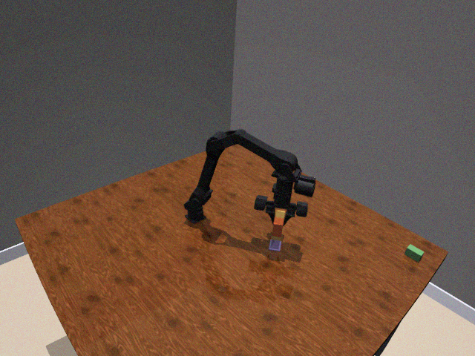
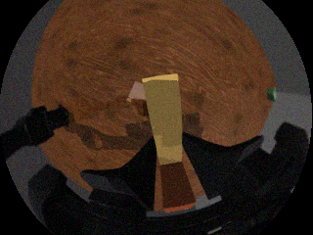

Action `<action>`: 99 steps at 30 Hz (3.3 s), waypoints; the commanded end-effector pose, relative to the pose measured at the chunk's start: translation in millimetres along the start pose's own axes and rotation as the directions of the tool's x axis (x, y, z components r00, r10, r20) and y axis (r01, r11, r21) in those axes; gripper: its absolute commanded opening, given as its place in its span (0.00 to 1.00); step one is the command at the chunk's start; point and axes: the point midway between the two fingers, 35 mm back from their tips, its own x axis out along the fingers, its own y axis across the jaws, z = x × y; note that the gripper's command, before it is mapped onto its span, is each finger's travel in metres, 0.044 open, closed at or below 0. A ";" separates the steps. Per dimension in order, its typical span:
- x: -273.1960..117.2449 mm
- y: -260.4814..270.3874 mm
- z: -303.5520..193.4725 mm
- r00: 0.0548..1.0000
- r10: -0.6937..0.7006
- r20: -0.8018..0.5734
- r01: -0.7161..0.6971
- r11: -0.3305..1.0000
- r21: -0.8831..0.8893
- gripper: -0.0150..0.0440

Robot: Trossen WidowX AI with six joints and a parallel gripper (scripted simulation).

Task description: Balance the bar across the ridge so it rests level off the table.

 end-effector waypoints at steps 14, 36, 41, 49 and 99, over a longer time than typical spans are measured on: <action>1.5 -0.3 -0.6 1.000 -0.002 -0.003 0.002 1.000 0.001 0.25; 3.4 -0.3 -0.7 1.000 -0.002 -0.003 0.002 1.000 0.001 0.25; 3.8 -0.3 -0.7 1.000 -0.002 -0.003 0.002 1.000 0.001 0.25; 4.4 -0.3 -0.8 1.000 -0.002 -0.003 0.002 1.000 0.001 0.25; 8.6 0.2 -0.6 1.000 -0.002 -0.003 0.002 1.000 0.001 0.25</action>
